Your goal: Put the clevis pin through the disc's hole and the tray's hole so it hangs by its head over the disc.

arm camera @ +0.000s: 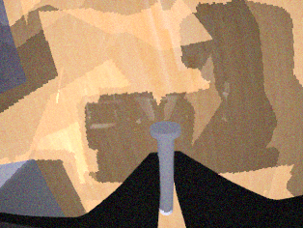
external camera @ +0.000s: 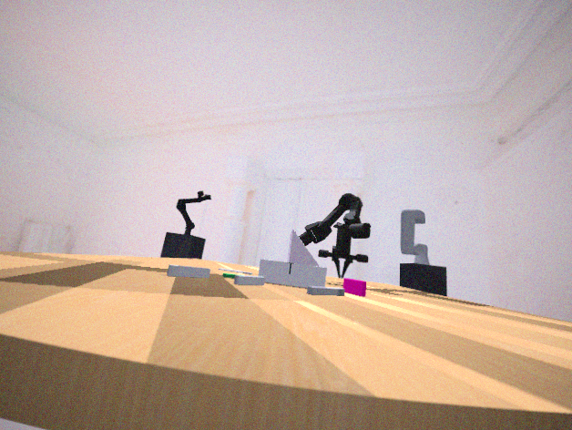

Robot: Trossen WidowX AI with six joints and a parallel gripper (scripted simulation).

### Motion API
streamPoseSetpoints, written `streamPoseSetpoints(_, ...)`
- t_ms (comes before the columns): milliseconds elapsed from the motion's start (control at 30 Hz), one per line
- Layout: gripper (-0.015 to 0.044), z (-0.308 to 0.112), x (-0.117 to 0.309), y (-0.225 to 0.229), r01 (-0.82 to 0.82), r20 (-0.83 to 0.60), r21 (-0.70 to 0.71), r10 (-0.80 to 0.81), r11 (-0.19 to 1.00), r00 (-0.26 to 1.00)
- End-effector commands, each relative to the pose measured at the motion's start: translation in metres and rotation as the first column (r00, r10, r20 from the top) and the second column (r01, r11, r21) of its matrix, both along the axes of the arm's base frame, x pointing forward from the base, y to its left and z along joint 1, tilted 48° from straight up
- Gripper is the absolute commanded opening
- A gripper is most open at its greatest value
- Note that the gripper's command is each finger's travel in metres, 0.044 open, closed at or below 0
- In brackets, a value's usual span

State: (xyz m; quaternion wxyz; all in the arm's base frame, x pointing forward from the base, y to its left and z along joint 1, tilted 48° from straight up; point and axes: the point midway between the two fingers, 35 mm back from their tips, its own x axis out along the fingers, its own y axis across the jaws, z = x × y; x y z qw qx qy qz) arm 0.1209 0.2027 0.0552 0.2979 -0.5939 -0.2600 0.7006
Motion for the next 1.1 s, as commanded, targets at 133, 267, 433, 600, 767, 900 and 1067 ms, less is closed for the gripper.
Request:
streamPoseSetpoints(133, 0.0000, 0.018, 0.004, -0.016, -0.003, 0.010, 0.009, 0.003, 1.000, 1.000)
streamPoseSetpoints(267, 0.0000, 0.026, 0.005, -0.025, -0.003, 0.010, 0.008, 0.003, 1.000, 1.000)
streamPoseSetpoints(433, 0.0000, 0.032, 0.006, -0.031, -0.003, 0.010, 0.008, 0.003, 1.000, 1.000)
streamPoseSetpoints(600, 0.0000, 0.030, 0.006, -0.031, 0.016, -0.014, -0.002, -0.016, 1.000, 1.000)
streamPoseSetpoints(767, 0.0000, 0.032, 0.006, -0.031, 0.126, -0.135, -0.028, -0.129, 0.992, 0.982)
streamPoseSetpoints(900, 0.0000, 0.033, 0.006, -0.031, 0.212, -0.231, -0.059, -0.220, 0.975, 0.948)
streamPoseSetpoints(1067, 0.0000, 0.035, 0.007, -0.031, 0.283, -0.310, -0.093, -0.298, 0.955, 0.903)
